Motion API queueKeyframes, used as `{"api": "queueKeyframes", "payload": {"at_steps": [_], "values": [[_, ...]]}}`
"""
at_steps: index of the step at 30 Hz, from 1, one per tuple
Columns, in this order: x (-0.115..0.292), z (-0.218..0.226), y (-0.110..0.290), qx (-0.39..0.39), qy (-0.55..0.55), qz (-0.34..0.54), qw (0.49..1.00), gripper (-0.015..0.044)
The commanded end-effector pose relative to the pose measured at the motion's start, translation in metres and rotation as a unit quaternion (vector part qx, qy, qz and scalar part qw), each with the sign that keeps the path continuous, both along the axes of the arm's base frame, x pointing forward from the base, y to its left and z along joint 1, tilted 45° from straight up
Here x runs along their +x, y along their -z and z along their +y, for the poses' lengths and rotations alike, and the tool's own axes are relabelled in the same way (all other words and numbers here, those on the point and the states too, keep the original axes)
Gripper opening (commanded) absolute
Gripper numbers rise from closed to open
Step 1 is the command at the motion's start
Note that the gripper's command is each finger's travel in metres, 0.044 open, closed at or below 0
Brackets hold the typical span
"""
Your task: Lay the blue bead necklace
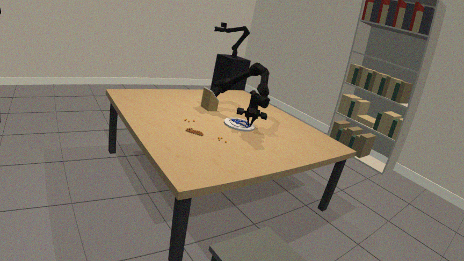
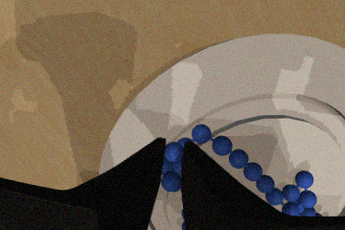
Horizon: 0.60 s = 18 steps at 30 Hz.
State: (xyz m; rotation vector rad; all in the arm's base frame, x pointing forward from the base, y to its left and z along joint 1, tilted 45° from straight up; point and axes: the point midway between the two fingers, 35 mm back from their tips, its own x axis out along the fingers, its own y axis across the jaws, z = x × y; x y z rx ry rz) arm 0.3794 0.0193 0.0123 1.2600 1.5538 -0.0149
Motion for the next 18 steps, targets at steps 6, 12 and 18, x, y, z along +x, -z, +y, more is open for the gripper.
{"api": "queueKeyframes", "payload": {"at_steps": [6,12,18], "values": [[0.0,0.0,0.0,0.0,0.0,0.0,1.0,0.0184],[-0.0002,-0.0003,-0.0003,0.0,0.0,0.0,1.0,0.0341],[-0.0046,-0.009,-0.0092,0.0,-0.001,0.006,1.0,0.044]]}}
